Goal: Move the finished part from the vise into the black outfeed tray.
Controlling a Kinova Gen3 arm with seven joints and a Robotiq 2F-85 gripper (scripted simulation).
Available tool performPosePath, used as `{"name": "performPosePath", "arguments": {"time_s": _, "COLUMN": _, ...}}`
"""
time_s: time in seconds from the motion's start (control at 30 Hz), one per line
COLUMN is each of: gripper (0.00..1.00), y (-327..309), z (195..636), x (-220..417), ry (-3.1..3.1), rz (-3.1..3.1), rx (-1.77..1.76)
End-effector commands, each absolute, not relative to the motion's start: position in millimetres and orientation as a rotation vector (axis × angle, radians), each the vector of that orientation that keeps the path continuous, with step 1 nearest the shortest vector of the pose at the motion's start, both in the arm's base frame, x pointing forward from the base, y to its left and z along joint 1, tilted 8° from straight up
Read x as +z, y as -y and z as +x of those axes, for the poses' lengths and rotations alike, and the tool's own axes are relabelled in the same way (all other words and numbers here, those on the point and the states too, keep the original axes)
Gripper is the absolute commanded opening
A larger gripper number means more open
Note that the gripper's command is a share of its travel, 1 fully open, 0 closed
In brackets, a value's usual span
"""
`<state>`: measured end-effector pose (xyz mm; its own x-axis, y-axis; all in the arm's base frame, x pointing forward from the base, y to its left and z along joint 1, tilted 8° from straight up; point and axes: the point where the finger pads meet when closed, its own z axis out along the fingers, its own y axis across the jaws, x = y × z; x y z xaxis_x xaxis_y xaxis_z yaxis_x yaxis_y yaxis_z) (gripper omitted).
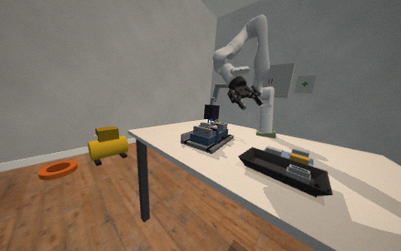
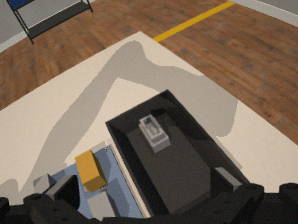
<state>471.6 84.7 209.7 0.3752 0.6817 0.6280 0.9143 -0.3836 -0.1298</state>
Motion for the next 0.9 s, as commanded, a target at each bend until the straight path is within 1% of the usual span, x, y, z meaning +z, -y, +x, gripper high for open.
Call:
{"name": "performPosePath", "arguments": {"time_s": 0.0, "gripper": 1.00, "y": -86.6, "z": 476.9, "x": 209.0, "ry": 1.416, "rz": -2.171, "rx": -0.662}}
{"name": "performPosePath", "arguments": {"time_s": 0.37, "gripper": 1.00, "y": -6.7, "z": 488.8, "x": 189.1, "ry": 1.939, "rz": -2.152, "rx": -0.375}}
{"name": "performPosePath", "arguments": {"time_s": 0.5, "gripper": 1.00, "y": 22.3, "z": 497.1, "x": 189.9, "ry": 2.093, "rz": -2.135, "rx": -0.269}}
{"name": "performPosePath", "arguments": {"time_s": 0.57, "gripper": 1.00, "y": 22.3, "z": 497.1, "x": 189.9, "ry": 2.093, "rz": -2.135, "rx": -0.269}}
{"name": "performPosePath", "arguments": {"time_s": 0.87, "gripper": 1.00, "y": 75.2, "z": 516.5, "x": 200.9, "ry": 2.351, "rz": -2.091, "rx": -0.061}}
